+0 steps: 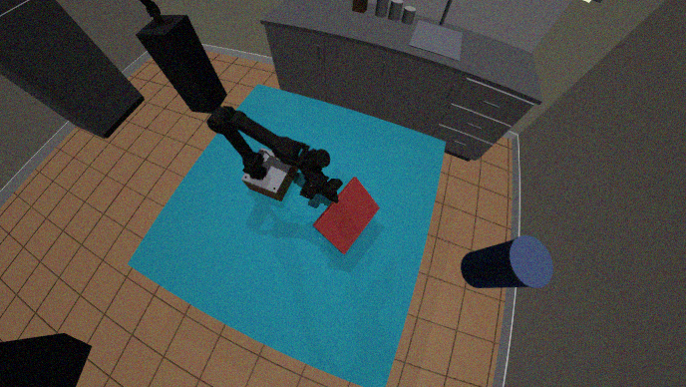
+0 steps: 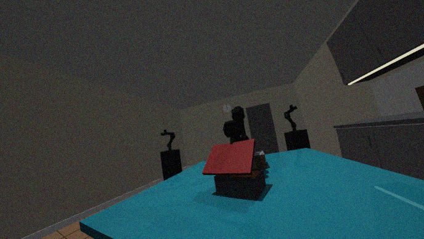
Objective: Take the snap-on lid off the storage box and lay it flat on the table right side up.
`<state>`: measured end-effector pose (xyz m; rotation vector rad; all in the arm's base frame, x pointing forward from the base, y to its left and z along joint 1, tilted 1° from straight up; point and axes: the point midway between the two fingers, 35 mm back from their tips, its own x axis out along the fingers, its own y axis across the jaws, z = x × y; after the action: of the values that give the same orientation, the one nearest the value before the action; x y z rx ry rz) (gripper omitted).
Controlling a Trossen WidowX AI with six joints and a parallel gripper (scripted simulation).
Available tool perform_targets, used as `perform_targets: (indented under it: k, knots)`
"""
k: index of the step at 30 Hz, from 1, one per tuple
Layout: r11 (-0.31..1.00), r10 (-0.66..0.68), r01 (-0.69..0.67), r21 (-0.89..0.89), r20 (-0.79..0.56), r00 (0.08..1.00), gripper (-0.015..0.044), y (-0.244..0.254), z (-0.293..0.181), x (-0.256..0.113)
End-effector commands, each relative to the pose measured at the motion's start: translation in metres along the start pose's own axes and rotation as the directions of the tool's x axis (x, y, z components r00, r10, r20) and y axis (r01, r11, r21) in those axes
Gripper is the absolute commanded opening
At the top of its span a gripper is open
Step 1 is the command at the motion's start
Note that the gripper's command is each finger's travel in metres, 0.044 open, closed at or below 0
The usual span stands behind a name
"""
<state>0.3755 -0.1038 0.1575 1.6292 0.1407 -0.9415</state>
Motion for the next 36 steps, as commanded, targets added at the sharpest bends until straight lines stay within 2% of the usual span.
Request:
perform_targets:
  k: [1, 36]
  knots:
    - [1.000, 0.015, -0.015, 0.001, -0.007, 1.000, 0.0000, 0.003, 0.008, -0.004]
    - [1.000, 0.015, -0.015, -0.004, -0.003, 1.000, 0.0000, -0.003, 0.078, -0.010]
